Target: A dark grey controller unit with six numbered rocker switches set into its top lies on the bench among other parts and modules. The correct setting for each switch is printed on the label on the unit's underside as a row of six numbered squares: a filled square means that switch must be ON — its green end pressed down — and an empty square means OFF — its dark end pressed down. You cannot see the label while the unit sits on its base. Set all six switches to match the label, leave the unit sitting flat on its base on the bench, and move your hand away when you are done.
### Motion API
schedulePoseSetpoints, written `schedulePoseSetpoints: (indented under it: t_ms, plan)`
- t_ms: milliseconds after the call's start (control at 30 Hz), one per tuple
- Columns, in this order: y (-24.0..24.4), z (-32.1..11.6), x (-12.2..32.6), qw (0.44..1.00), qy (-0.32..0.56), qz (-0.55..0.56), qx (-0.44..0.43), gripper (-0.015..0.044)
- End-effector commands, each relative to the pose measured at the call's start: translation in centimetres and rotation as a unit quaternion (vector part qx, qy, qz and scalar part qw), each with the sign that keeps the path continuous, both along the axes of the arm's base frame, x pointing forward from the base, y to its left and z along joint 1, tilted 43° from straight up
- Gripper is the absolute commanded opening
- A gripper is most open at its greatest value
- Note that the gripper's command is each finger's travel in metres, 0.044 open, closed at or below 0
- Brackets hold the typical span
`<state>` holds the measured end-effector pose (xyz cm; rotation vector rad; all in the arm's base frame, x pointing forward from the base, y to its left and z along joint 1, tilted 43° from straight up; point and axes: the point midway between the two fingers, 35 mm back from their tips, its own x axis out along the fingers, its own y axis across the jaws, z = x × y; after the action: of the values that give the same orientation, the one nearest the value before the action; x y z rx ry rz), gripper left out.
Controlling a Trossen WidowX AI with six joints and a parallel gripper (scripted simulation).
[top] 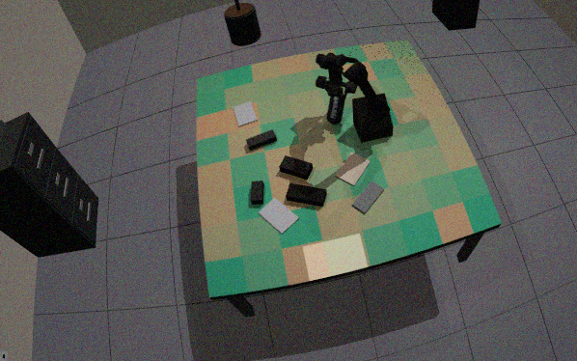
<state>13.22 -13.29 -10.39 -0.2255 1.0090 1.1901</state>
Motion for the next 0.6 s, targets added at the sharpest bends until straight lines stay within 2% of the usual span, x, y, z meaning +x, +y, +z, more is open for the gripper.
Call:
schedulePoseSetpoints:
  t_ms: [0, 567]
  plan:
    - [0.0, 0.6, 0.5, 1.000, -0.005, -0.008, 0.003, 0.0335]
    - [0.2, 1.8, 1.1, 1.000, -0.005, -0.008, 0.003, 0.0335]
